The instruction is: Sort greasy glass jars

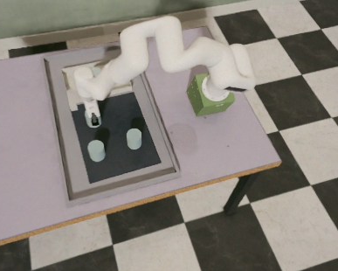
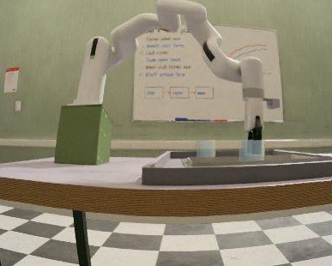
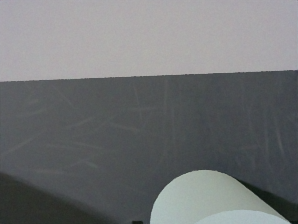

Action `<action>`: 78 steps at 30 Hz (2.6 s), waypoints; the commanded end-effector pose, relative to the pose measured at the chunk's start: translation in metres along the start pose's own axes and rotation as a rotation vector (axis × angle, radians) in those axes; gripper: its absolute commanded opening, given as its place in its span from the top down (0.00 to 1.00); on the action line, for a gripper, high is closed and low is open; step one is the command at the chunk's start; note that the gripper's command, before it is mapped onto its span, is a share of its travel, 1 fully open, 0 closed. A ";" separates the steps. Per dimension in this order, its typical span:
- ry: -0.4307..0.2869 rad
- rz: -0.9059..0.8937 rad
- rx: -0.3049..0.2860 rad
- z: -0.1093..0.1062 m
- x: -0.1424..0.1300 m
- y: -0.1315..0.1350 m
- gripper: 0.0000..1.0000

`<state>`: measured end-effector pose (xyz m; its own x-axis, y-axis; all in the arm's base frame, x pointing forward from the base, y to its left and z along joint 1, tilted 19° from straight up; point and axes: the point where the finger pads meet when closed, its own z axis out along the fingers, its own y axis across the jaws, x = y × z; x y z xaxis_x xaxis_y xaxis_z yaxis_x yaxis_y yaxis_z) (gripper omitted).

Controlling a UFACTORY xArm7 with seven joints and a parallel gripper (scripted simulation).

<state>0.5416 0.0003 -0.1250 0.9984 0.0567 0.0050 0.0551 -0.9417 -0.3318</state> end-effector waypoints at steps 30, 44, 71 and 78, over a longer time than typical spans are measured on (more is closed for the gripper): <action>0.006 0.000 -0.002 -0.003 0.002 0.001 0.28; 0.006 0.000 -0.002 -0.003 0.002 0.001 0.31; 0.006 0.000 -0.002 -0.003 0.002 0.001 1.00; 0.006 0.000 -0.002 -0.008 0.002 0.001 1.00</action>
<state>0.5415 0.0004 -0.1249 0.9984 0.0569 0.0047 0.0552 -0.9417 -0.3320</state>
